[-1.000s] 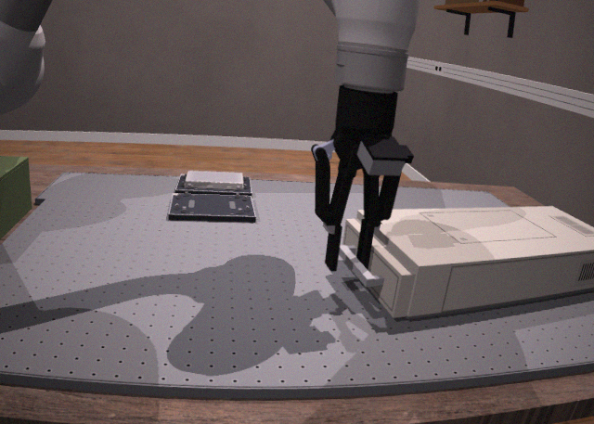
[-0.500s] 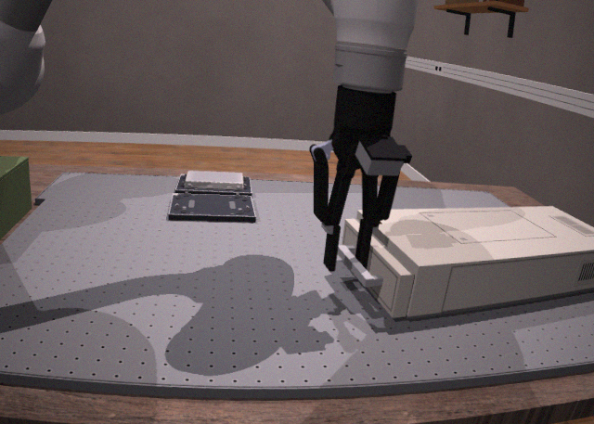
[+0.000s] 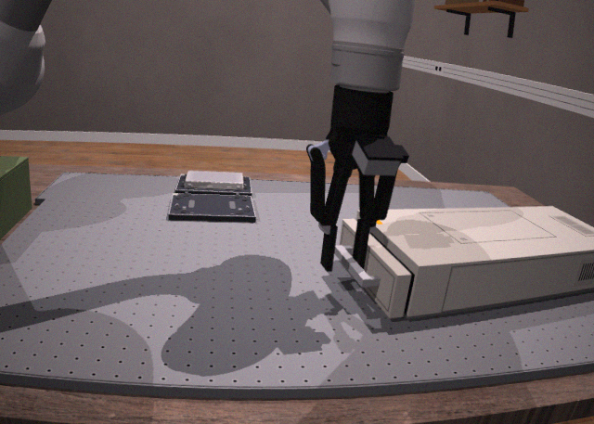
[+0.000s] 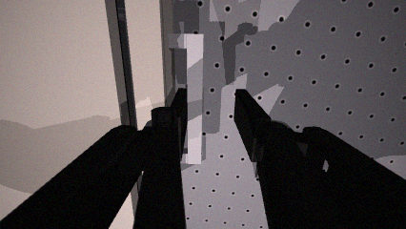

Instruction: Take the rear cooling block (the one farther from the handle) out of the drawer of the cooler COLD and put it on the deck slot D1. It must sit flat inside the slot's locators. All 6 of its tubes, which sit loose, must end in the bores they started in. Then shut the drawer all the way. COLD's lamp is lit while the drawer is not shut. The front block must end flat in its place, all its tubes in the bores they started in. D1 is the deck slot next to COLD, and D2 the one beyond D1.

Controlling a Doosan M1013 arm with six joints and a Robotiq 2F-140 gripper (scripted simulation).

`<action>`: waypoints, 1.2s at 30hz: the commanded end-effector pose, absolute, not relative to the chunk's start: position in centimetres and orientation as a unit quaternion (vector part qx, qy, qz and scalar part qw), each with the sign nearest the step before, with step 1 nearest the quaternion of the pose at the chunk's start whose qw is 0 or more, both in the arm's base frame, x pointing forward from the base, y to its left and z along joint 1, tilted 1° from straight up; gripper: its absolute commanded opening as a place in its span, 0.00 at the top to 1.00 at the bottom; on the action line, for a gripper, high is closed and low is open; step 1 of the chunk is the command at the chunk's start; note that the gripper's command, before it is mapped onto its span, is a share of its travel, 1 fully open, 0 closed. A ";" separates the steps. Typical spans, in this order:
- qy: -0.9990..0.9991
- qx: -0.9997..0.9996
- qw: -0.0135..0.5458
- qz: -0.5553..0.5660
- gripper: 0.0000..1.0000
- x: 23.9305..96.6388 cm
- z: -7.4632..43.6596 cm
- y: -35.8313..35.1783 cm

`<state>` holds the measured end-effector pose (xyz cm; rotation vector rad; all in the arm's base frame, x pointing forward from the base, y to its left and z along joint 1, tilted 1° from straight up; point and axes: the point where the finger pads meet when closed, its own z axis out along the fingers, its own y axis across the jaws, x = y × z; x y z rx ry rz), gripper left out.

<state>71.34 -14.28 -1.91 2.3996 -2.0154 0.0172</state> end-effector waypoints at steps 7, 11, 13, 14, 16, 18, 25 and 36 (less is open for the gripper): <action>-0.643 0.766 0.004 0.006 0.66 71.1 -1.8 -14.3; -0.643 0.766 0.004 0.006 0.66 71.0 -1.8 -14.3; -0.643 0.766 0.004 0.006 0.66 71.0 -1.8 -14.4; -0.643 0.766 0.004 0.006 0.66 70.9 -1.8 -14.4; -0.643 0.766 0.004 0.006 0.66 70.9 -1.8 -14.4; -0.643 0.766 0.004 0.006 0.66 70.8 -1.8 -14.4; -0.643 0.766 0.004 0.006 0.66 70.6 -1.8 -14.4; -0.643 0.766 0.004 0.006 0.66 70.3 -1.8 -14.5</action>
